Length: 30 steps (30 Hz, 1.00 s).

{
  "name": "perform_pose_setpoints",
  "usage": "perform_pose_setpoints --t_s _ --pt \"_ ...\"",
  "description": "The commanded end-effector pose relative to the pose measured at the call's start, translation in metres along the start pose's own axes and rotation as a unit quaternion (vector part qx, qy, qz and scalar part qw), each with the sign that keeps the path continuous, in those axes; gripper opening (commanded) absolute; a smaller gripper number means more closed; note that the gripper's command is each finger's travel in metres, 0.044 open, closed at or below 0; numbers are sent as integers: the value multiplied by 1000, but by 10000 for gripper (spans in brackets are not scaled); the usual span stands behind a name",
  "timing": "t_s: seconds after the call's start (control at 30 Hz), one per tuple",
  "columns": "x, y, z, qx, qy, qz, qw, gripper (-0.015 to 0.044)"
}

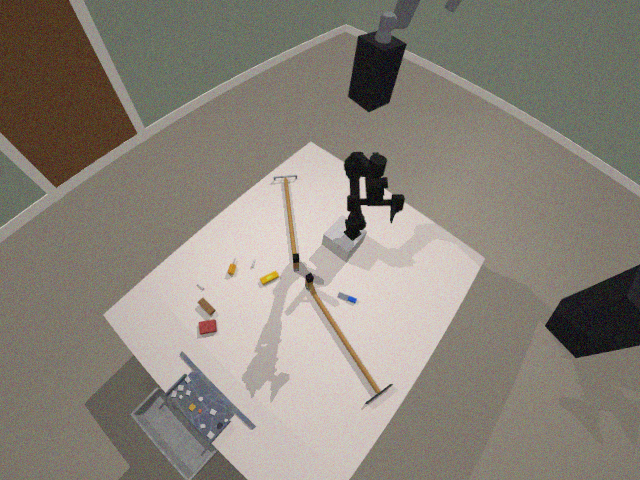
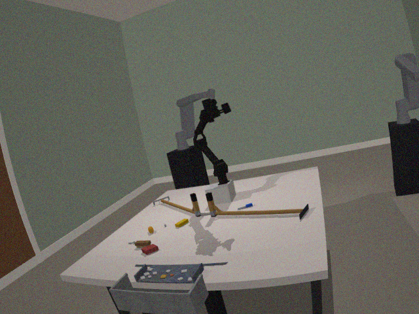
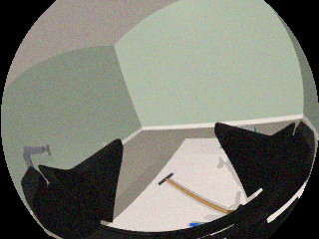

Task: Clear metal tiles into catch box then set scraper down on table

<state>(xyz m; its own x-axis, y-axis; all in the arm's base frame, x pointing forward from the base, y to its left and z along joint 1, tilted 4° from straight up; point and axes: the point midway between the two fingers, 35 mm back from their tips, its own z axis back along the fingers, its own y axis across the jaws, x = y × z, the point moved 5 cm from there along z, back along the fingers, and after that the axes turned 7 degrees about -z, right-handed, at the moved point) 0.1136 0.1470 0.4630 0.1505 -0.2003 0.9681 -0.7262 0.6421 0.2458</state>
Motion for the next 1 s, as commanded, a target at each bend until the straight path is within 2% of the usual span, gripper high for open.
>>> perform_pose_setpoints --t_s 0.0,0.6,0.97 --pt "-30 1 -6 8 57 20 998 440" --pt "-130 1 -7 37 247 90 964 440" --pt "-134 1 -6 38 254 93 962 440"
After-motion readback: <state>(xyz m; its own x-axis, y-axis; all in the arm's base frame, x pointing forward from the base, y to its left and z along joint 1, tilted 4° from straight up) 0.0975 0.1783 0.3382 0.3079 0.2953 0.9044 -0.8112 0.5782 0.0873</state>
